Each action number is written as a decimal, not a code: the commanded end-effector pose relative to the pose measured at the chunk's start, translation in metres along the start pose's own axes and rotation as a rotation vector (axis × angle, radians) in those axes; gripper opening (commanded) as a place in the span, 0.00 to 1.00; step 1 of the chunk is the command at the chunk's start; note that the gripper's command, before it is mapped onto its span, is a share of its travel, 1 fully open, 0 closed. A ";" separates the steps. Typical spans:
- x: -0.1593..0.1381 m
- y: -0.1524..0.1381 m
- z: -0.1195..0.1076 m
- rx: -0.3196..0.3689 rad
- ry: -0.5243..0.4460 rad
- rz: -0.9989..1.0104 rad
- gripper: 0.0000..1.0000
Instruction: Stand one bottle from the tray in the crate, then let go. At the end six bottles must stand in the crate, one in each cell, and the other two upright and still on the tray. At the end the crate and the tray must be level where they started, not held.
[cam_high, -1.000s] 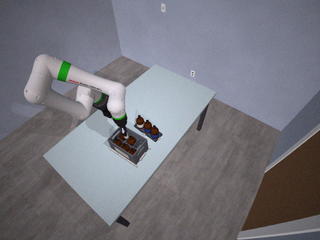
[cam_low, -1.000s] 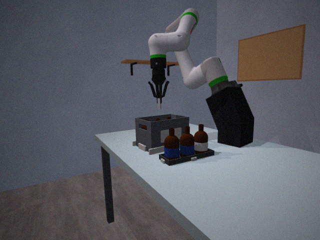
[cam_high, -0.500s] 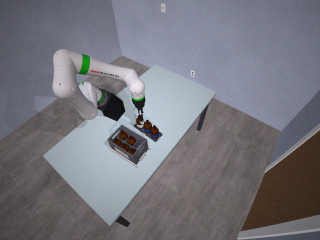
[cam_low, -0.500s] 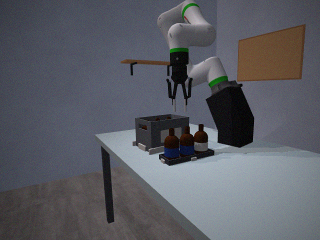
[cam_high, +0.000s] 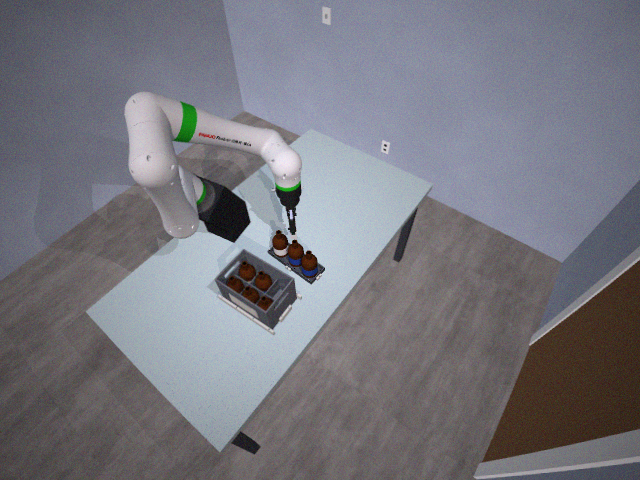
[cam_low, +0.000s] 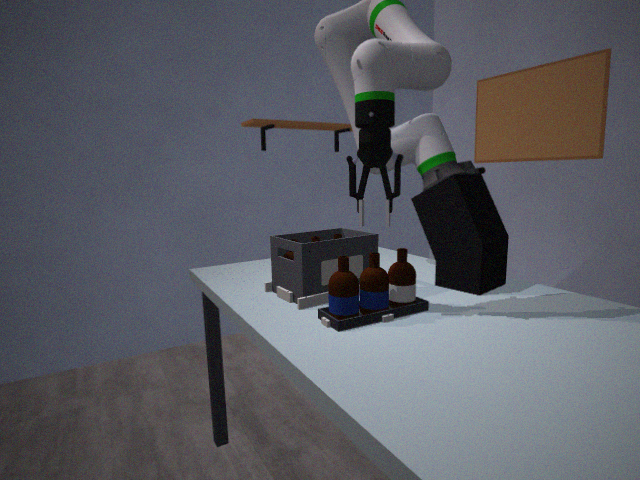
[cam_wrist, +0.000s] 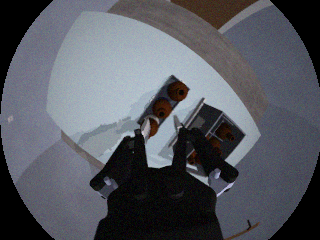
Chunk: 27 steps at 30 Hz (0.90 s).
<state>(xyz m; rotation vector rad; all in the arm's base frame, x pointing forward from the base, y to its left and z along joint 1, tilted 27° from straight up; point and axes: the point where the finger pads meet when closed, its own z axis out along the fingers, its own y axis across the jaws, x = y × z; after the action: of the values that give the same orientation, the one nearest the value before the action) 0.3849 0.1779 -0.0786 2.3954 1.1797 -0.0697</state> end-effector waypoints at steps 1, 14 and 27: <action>0.000 0.000 0.000 0.000 0.000 0.000 0.38; 0.000 0.000 0.000 0.000 0.000 0.000 0.38; 0.000 0.000 0.003 0.000 0.000 0.000 0.38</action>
<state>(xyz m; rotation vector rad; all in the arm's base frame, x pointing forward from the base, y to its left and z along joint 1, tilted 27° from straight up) 0.3852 0.1771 -0.0804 2.3954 1.1797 -0.0697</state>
